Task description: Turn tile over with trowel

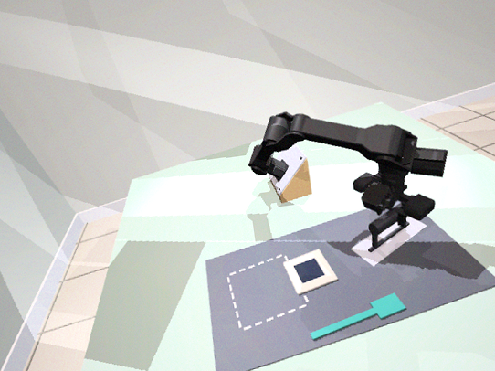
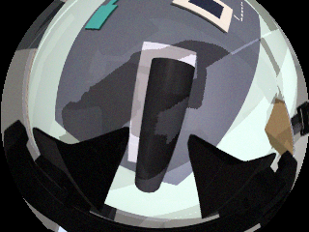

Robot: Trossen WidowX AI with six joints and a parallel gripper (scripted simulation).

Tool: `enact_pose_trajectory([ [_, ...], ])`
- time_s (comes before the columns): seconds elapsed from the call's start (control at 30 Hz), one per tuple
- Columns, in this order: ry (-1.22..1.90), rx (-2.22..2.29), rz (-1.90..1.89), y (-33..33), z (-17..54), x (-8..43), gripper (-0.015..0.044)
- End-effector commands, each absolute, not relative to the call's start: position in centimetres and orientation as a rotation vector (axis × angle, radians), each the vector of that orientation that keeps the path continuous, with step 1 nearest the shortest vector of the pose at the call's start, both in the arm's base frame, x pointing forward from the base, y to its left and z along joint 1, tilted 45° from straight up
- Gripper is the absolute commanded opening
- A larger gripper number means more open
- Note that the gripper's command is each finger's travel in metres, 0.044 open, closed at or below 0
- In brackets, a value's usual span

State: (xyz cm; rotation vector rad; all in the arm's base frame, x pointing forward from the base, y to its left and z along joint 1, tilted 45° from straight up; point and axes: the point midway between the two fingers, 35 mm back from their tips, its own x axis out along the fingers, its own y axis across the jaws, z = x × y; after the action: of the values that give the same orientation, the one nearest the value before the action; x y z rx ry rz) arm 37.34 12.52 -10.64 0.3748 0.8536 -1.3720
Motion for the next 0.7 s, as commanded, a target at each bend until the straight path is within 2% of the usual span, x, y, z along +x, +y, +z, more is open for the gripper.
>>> enact_pose_trajectory([
  [0.0,0.853,0.375,-1.37,14.0,-9.1,37.3,0.027],
  [0.23,0.853,0.375,-1.371,15.5,-7.4,37.2,0.027],
  [0.27,0.848,0.379,-1.347,16.0,-7.1,37.3,0.0296],
  [0.37,0.852,0.376,-1.343,16.4,-6.8,37.3,0.03],
  [0.67,1.02,0.206,-1.136,16.7,-7.9,37.3,0.03],
])
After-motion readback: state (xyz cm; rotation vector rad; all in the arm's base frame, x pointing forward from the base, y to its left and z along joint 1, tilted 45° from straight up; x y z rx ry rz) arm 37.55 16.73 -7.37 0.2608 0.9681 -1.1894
